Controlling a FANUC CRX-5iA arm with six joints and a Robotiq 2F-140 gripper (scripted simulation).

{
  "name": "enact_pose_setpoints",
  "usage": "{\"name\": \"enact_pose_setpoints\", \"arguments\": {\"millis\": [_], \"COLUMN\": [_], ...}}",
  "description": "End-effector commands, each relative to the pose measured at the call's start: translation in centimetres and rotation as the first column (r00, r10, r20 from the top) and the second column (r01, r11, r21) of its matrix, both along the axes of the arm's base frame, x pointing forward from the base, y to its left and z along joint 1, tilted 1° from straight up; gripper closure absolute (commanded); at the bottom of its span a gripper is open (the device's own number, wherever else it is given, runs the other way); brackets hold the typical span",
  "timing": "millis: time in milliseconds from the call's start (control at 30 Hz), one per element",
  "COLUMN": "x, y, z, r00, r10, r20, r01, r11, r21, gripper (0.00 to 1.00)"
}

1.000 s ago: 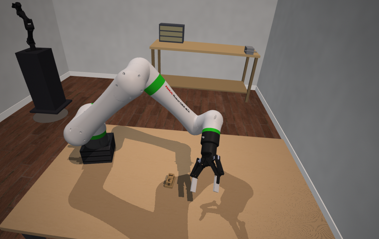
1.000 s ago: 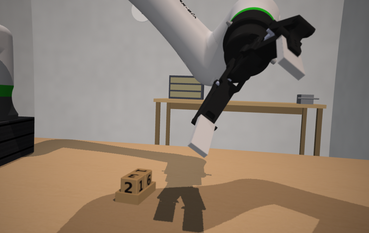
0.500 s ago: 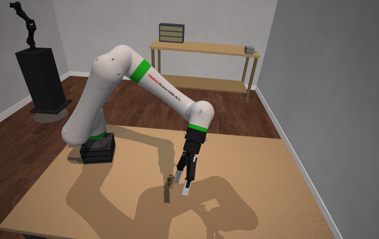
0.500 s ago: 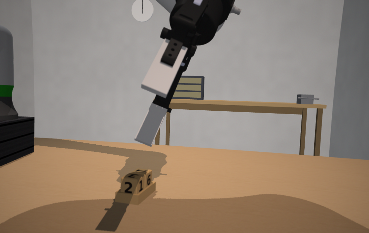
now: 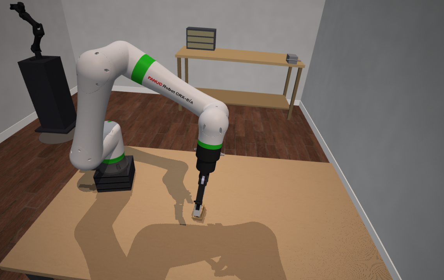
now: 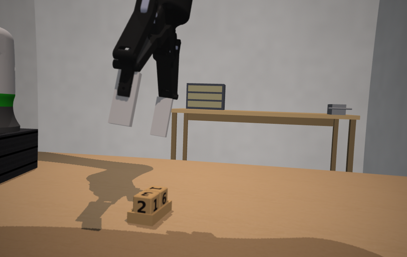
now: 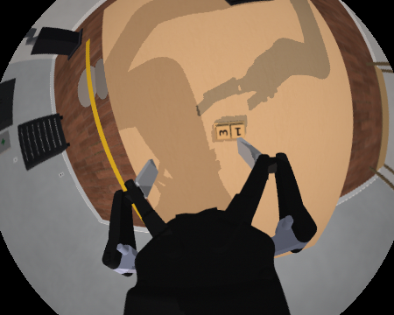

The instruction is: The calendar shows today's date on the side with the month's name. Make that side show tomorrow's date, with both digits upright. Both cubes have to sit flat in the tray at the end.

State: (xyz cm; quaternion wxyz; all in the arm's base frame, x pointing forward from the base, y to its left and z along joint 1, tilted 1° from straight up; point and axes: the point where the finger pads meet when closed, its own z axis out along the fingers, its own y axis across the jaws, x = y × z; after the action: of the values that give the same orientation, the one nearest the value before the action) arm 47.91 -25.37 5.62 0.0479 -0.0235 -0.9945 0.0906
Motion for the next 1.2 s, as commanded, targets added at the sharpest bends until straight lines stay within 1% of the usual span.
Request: {"name": "enact_pose_setpoints", "arguments": {"millis": [0,67,133,733,833,900,967,1067,1133,1167], "x": [-0.7,-0.9,-0.9,-0.9,-0.9,-0.9,-0.9,-0.8,-0.8,-0.8], "y": [2.3,4.0,4.8,4.9,4.9,4.9,4.9,4.9,4.9,4.9], "z": [0.3,0.7,0.8,0.8,0.7,0.4,0.3,0.3,0.0,-0.1], "r00": [0.997,0.991,0.988,0.985,0.969,0.937,0.915,0.909,0.842,0.831], "r10": [-0.055,-0.093,-0.109,-0.128,-0.219,-0.332,-0.387,-0.401,-0.528,-0.545], "r20": [0.059,0.095,0.11,0.113,0.112,0.112,0.111,0.111,0.11,0.109], "r01": [0.049,0.077,0.088,0.106,0.196,0.309,0.363,0.378,0.504,0.522], "r11": [0.994,0.985,0.98,0.978,0.963,0.933,0.913,0.907,0.843,0.832], "r21": [0.093,0.152,0.178,0.182,0.183,0.185,0.186,0.186,0.187,0.188], "gripper": [0.0,0.0,0.0,0.0,0.0,0.0,0.0,0.0,0.0,0.0]}}
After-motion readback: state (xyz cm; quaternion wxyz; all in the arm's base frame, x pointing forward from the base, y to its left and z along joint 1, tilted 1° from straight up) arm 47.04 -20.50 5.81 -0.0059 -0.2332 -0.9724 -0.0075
